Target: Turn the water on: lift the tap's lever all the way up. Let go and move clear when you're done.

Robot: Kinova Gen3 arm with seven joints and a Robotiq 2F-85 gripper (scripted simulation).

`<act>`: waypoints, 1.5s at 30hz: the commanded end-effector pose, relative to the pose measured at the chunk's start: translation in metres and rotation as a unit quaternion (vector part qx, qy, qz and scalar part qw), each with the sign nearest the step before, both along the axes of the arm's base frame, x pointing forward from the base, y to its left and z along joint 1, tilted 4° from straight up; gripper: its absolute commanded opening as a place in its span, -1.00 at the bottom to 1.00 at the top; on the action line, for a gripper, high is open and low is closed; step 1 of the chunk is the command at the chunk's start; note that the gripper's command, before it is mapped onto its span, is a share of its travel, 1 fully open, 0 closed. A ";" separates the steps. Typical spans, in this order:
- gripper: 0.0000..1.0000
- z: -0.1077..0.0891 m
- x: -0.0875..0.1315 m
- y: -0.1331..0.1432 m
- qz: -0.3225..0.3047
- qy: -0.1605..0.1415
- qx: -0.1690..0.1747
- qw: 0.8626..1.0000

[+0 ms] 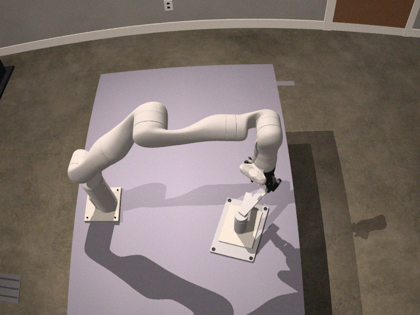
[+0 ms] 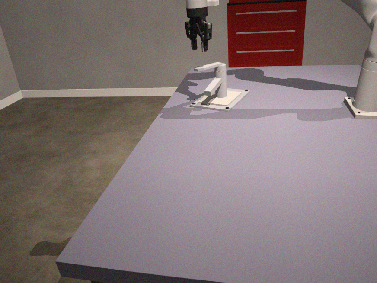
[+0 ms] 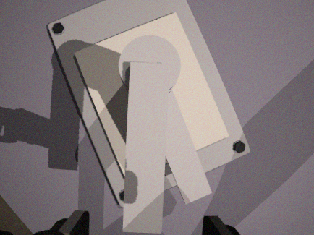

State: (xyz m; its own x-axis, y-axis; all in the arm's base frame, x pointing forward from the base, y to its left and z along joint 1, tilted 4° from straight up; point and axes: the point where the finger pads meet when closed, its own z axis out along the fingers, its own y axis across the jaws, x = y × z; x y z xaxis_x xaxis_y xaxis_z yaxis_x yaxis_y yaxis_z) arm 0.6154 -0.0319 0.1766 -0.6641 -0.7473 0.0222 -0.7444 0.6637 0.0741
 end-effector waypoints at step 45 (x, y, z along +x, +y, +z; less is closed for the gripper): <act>0.36 -0.049 -0.002 0.001 0.000 0.000 0.000 1.000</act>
State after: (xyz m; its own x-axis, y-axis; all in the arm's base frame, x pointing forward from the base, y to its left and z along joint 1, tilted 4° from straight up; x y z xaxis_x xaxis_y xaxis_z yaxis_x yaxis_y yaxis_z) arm 0.6135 -0.0304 0.1270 -0.6640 -0.7474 0.0226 -0.7443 0.6636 0.0746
